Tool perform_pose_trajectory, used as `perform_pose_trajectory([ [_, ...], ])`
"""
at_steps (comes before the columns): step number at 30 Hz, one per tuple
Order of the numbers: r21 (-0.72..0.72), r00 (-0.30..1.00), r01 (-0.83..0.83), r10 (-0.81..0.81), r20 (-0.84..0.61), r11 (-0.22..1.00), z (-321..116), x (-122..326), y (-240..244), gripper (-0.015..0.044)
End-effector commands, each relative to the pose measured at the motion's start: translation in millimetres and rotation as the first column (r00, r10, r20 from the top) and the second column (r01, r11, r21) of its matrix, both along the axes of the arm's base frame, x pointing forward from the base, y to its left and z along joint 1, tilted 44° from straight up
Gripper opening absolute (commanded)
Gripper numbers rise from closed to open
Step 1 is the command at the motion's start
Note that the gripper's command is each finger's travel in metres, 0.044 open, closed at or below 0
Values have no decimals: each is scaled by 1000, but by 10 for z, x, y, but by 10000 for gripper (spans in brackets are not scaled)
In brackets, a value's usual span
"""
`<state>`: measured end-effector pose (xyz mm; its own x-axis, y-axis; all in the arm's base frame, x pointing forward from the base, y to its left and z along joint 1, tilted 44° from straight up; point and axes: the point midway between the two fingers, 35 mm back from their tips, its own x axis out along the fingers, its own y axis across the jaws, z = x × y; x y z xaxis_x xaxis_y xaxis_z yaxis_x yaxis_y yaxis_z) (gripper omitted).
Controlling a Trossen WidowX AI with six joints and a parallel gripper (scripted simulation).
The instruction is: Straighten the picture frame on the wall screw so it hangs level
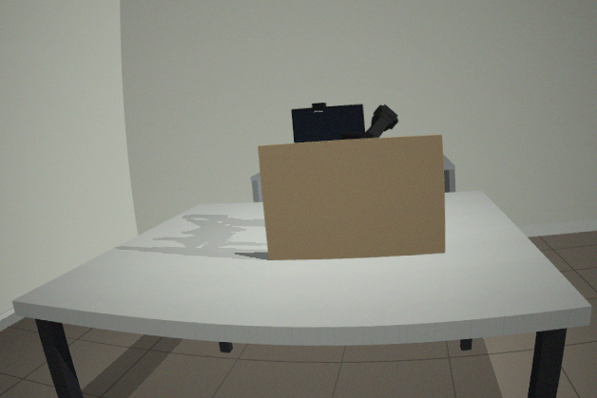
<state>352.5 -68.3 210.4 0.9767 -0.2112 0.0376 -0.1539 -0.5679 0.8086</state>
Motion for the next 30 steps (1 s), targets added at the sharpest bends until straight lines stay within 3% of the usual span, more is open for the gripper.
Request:
perform_pose_trajectory([
  [1, 0, 1000, 6, -6, 5, 1000, 7, -4, -15, 0],
  [30, 0, 1000, 6, -6, 5, 1000, -19, 0, -5, 0],
])
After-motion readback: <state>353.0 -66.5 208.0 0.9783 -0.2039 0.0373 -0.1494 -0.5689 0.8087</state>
